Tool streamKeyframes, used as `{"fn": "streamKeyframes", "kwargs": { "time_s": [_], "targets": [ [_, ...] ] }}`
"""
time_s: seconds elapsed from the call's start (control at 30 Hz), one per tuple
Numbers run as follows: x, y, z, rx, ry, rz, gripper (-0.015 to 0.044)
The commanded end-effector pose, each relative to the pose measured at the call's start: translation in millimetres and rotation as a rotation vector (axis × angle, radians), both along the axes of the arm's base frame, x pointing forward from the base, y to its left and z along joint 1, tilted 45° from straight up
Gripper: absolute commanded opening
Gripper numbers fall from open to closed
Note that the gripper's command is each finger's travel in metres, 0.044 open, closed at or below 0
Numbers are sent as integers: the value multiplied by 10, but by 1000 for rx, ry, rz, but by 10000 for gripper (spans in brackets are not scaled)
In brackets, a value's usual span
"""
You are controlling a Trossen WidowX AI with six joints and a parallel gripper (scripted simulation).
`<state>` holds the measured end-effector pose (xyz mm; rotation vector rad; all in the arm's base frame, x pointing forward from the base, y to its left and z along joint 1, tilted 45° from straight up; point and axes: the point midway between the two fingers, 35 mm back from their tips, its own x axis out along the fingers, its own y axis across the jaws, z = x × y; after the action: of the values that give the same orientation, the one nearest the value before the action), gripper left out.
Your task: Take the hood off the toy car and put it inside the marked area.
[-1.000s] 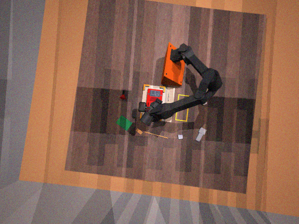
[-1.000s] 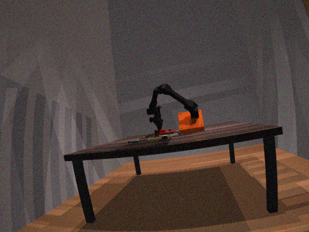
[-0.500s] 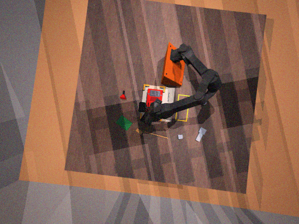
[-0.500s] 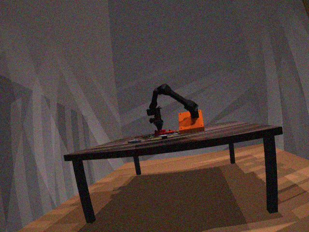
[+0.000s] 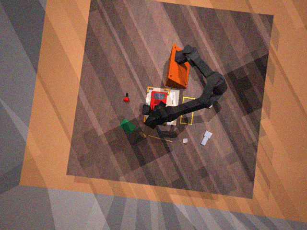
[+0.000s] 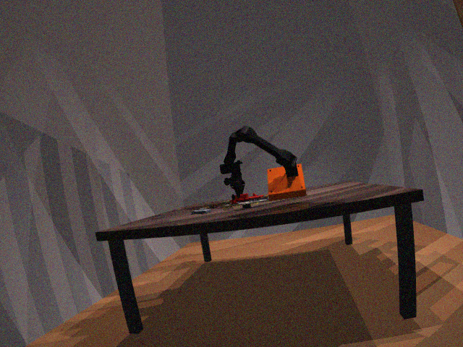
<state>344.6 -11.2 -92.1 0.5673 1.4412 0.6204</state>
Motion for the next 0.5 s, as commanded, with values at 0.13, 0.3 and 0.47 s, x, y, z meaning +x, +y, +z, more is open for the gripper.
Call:
{"fn": "streamKeyframes", "kwargs": {
  "time_s": [0.13, 0.3, 0.47],
  "targets": [
    [1, -2, 1, 0, -1, 0, 322],
    [1, -2, 1, 0, -1, 0, 288],
    [1, -6, 6, 0, 0, 0, 196]
  ]
}}
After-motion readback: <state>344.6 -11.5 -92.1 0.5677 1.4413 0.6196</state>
